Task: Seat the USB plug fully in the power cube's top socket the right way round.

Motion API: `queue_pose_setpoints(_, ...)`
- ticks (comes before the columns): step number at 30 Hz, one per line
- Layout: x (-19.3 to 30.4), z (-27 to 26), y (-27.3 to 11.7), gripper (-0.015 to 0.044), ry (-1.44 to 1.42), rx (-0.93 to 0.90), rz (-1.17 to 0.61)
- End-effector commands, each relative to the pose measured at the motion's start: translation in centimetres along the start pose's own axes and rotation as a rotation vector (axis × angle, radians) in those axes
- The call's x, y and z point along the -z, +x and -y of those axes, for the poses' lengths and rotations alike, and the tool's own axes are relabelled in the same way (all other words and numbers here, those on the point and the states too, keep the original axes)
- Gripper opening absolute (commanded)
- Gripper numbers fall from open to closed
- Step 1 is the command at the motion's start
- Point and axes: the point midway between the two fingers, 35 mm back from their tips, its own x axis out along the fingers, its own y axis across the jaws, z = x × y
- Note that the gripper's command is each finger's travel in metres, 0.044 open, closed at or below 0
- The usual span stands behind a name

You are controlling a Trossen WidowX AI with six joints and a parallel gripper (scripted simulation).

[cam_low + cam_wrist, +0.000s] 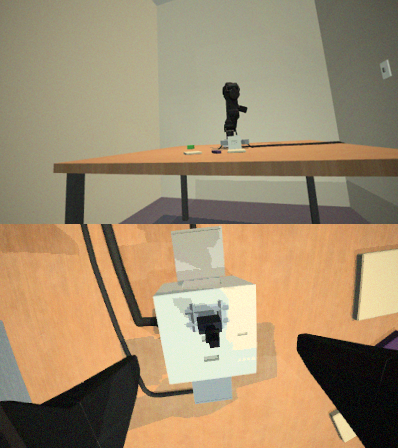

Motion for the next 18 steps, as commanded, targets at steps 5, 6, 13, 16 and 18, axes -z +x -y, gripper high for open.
queue_pose_setpoints(5, 0.1, -0.1, 0.8, 0.044, -0.003, 0.0, -0.006)
queue_pose_setpoints(6, 0.1, -0.1, 0.9, 0.044, -0.003, 0.0, -0.006)
queue_pose_setpoints(13, 0.1, -0.1, 1.6, 0.044, -0.003, 0.0, -0.006)
queue_pose_setpoints(16, 0.1, -0.1, 1.9, 0.044, -0.003, 0.0, -0.006)
queue_pose_setpoints(18, 0.1, -0.1, 2.1, 0.044, -0.003, 0.0, -0.006)
